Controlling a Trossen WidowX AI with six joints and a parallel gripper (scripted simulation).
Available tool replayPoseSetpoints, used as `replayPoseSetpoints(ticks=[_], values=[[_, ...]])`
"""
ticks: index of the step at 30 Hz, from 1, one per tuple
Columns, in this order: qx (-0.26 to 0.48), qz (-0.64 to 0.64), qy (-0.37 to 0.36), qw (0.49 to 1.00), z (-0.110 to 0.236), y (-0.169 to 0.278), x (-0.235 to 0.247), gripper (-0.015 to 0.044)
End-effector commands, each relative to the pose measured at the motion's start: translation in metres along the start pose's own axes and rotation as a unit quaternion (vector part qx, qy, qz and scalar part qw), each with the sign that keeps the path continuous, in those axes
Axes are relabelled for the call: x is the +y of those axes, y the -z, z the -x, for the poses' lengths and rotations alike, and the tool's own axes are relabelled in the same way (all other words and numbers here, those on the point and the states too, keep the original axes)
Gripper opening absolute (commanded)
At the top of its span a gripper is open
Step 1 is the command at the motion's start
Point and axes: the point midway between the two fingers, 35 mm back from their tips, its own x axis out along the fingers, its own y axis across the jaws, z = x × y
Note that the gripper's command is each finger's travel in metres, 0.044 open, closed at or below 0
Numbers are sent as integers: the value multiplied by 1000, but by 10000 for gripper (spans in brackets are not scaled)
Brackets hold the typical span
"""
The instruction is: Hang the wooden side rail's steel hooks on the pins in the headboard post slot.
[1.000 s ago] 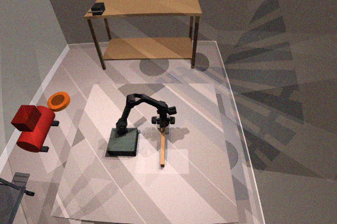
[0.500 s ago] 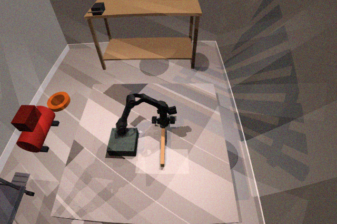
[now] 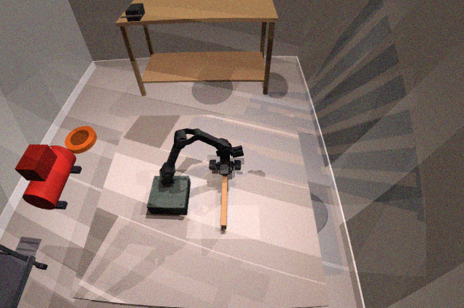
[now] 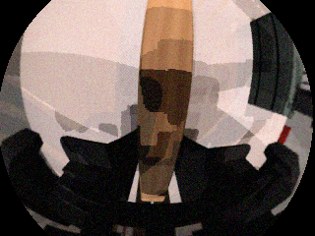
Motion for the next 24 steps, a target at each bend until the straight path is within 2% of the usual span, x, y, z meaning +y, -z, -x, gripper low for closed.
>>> replayPoseSetpoints(ticks=[1, 24], values=[[2, 0, -7, 1000, 4, 2, 4, 0], [2, 0, -7, 1000, 3, 5, 4, 0]])
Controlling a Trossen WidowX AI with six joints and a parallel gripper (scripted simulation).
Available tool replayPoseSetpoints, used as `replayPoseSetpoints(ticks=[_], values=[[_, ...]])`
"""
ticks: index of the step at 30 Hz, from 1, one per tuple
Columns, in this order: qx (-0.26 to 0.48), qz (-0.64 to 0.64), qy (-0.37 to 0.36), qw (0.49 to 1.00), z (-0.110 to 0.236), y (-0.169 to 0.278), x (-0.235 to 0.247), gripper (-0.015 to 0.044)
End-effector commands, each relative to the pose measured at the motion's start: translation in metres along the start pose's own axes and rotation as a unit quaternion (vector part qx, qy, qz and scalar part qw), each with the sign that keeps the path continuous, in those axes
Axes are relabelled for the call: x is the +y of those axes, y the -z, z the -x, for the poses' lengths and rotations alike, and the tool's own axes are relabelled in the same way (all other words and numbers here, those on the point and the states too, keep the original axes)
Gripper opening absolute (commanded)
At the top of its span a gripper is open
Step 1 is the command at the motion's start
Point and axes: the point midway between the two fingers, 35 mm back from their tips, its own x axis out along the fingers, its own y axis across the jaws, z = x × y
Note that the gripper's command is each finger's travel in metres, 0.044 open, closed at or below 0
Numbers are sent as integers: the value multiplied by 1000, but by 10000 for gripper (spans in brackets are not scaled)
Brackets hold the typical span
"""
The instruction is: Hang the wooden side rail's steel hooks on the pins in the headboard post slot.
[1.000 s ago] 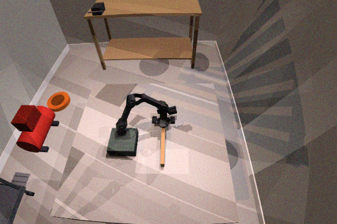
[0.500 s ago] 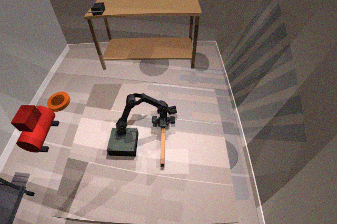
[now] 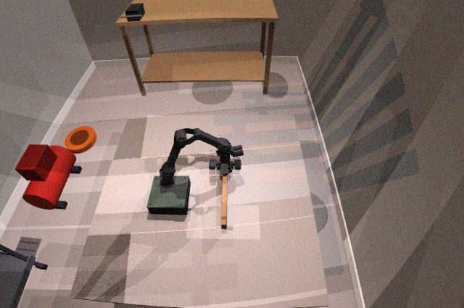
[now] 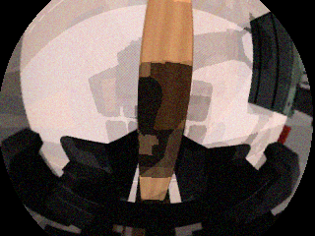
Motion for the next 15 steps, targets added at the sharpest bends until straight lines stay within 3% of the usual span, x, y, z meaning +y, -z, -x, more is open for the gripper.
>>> replayPoseSetpoints(ticks=[1, 15], values=[[2, -1, -7, 1000, 3, 2, 4, 0], [2, -1, -7, 1000, 3, 3, 5, 0]])
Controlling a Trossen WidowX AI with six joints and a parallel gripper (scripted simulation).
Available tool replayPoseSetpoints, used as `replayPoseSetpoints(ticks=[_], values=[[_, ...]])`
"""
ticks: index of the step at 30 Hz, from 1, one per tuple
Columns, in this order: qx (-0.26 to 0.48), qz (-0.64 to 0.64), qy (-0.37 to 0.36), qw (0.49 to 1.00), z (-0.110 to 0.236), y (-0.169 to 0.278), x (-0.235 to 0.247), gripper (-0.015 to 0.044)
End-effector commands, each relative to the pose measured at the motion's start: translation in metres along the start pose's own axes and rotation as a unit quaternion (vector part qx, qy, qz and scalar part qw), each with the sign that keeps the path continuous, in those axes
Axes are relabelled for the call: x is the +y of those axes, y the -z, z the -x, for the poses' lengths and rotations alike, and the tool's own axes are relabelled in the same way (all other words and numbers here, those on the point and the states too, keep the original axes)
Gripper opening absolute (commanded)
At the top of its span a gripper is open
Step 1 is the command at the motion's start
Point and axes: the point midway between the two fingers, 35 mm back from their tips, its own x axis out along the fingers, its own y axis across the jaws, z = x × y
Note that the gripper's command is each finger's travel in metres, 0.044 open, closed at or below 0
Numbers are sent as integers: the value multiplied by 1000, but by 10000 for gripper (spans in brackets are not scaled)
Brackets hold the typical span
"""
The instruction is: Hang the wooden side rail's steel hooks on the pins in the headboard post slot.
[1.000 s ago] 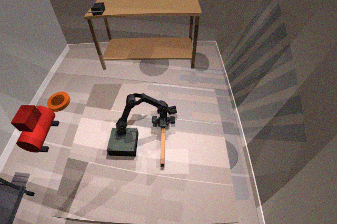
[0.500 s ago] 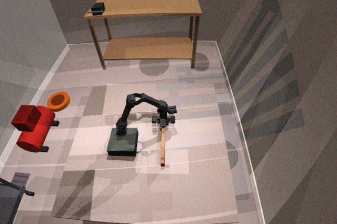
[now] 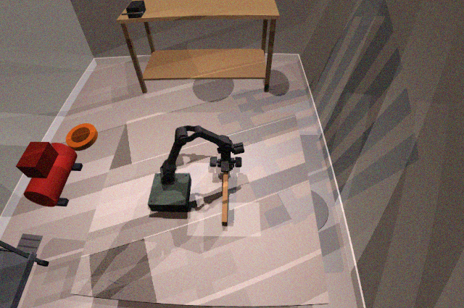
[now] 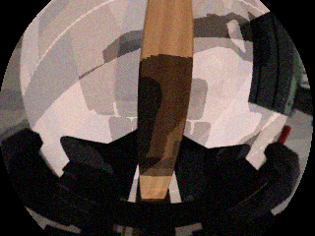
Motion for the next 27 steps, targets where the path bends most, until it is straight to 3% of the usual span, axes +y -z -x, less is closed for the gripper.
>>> replayPoseSetpoints(ticks=[1, 27], values=[[3, -1, -7, 1000, 4, 2, 5, 0], [3, -1, -7, 1000, 5, 5, 5, 0]])
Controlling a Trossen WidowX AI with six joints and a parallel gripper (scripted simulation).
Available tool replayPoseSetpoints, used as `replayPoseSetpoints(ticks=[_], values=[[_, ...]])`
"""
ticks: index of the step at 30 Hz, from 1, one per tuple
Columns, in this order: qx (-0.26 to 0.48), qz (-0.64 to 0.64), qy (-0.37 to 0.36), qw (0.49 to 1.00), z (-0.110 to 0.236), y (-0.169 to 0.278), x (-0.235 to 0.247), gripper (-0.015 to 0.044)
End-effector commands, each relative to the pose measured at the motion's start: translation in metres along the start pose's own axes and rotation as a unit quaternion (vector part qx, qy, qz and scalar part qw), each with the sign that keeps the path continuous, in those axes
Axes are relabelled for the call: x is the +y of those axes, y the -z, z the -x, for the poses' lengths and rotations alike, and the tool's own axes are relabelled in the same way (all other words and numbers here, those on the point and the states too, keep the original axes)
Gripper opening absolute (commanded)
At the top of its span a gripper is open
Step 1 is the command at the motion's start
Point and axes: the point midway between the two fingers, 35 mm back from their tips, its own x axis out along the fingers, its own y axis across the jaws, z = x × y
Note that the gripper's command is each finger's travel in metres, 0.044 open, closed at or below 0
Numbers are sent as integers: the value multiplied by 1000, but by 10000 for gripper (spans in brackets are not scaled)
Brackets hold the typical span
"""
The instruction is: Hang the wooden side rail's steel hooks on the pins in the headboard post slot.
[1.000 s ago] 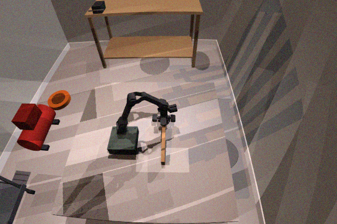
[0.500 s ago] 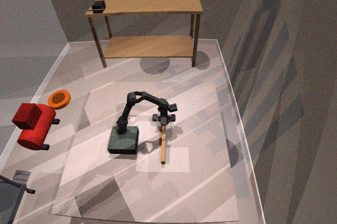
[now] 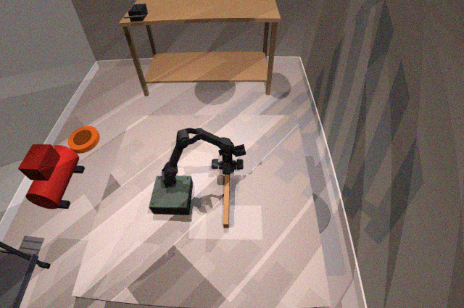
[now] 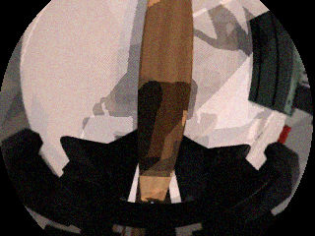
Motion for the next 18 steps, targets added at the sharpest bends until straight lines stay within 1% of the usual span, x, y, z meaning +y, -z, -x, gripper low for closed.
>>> replayPoseSetpoints(ticks=[1, 18], values=[[2, -1, -7, 1000, 3, 2, 4, 0], [2, -1, -7, 1000, 2, 4, 3, 0]])
